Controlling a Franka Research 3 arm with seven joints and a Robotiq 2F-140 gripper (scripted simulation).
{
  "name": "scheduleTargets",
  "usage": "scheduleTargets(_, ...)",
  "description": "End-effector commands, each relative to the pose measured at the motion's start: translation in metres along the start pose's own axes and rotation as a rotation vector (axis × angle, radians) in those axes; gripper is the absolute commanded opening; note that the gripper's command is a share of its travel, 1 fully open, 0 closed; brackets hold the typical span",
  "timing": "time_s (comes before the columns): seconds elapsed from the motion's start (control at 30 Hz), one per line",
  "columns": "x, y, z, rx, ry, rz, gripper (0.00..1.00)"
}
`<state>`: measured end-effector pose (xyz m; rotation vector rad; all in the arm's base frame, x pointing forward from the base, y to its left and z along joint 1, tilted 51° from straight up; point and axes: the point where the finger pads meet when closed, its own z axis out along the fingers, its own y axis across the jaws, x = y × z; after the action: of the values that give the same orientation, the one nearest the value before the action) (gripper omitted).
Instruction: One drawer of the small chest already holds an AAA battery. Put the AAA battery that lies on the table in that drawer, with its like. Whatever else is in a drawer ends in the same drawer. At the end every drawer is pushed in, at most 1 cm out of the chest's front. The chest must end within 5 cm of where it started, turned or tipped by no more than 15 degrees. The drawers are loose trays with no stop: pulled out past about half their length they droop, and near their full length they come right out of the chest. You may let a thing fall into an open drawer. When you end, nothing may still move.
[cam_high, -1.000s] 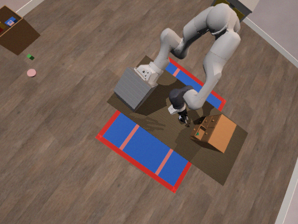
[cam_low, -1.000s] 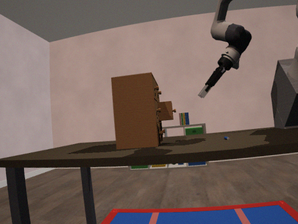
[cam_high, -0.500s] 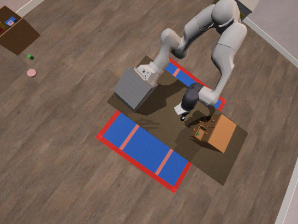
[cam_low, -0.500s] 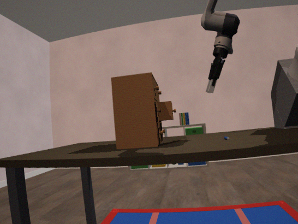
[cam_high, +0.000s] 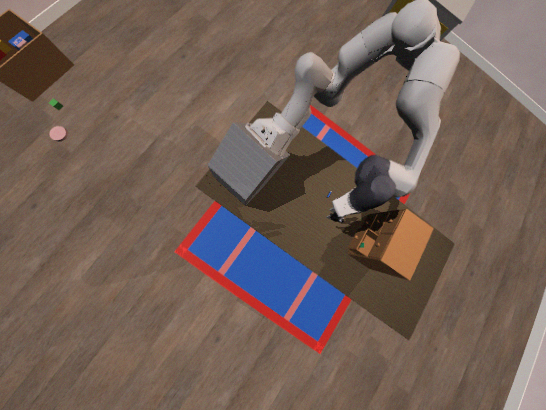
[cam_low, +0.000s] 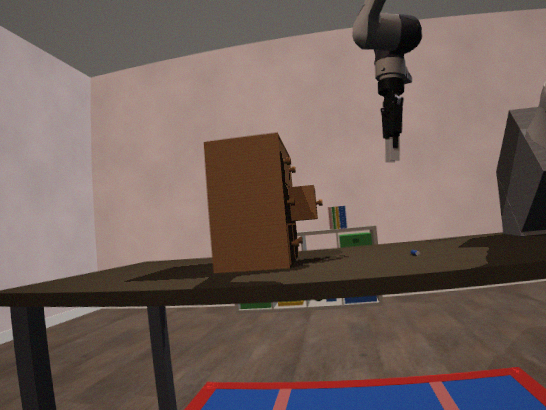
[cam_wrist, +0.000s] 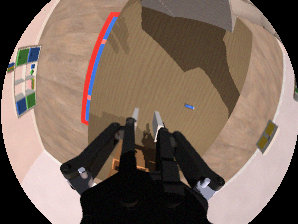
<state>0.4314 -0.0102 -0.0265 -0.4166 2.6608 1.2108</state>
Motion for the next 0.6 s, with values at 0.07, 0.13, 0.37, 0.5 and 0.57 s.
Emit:
scheduleTargets(0.07, 0.0074, 0.0097, -0.0004, -0.054, 0.090, 0.147, 0.20)
scheduleTargets(0.13, 0.0078, 0.0097, -0.0009, -0.054, 0.096, 0.147, 0.20)
scheduleTargets(0.37, 0.0080, 0.0097, -0.0011, -0.054, 0.098, 0.147, 0.20)
scheduleTargets(0.5, 0.0080, 0.0097, -0.0011, -0.054, 0.098, 0.147, 0.20)
scheduleTargets(0.57, 0.0080, 0.0097, -0.0011, -0.054, 0.098, 0.147, 0.20)
